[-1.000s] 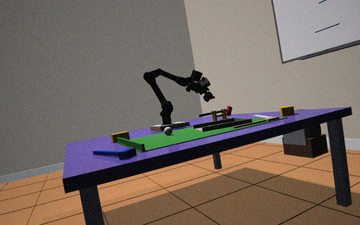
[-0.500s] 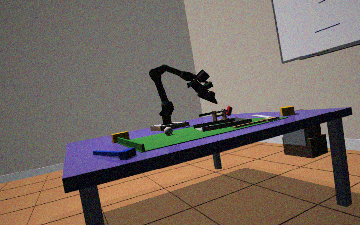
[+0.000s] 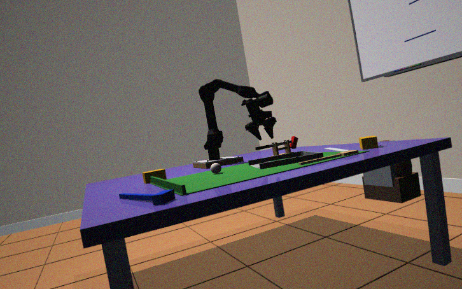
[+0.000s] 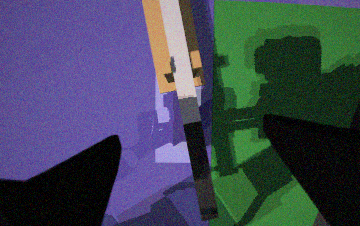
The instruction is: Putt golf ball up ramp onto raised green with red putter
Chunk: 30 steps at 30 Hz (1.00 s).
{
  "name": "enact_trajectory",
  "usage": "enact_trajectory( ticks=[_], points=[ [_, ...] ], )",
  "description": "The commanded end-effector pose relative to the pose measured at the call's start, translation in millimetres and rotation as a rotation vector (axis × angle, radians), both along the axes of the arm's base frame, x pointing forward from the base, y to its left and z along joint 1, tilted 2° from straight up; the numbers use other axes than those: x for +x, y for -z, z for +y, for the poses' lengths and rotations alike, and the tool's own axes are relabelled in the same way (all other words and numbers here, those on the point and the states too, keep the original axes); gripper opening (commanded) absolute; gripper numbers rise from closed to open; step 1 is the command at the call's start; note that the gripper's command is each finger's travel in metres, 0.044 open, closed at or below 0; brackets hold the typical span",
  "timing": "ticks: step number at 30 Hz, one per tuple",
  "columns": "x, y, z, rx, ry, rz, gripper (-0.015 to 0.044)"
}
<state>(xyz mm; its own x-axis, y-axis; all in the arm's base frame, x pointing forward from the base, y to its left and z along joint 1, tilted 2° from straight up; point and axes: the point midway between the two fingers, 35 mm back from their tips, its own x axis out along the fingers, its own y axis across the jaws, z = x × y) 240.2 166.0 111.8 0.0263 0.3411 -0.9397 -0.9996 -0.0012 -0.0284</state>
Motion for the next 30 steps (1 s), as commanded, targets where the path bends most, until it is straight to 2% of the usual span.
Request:
enact_trajectory(
  ticks=[1,23,30],
  points=[
    [2.9,-0.8,-8.6,-0.047,-0.055,-0.002,0.0440],
    [5.0,44.9,-5.9,-0.047,-0.055,-0.002,0.0440],
    [5.0,46.7,-5.9,-0.047,-0.055,-0.002,0.0440]
  ],
)
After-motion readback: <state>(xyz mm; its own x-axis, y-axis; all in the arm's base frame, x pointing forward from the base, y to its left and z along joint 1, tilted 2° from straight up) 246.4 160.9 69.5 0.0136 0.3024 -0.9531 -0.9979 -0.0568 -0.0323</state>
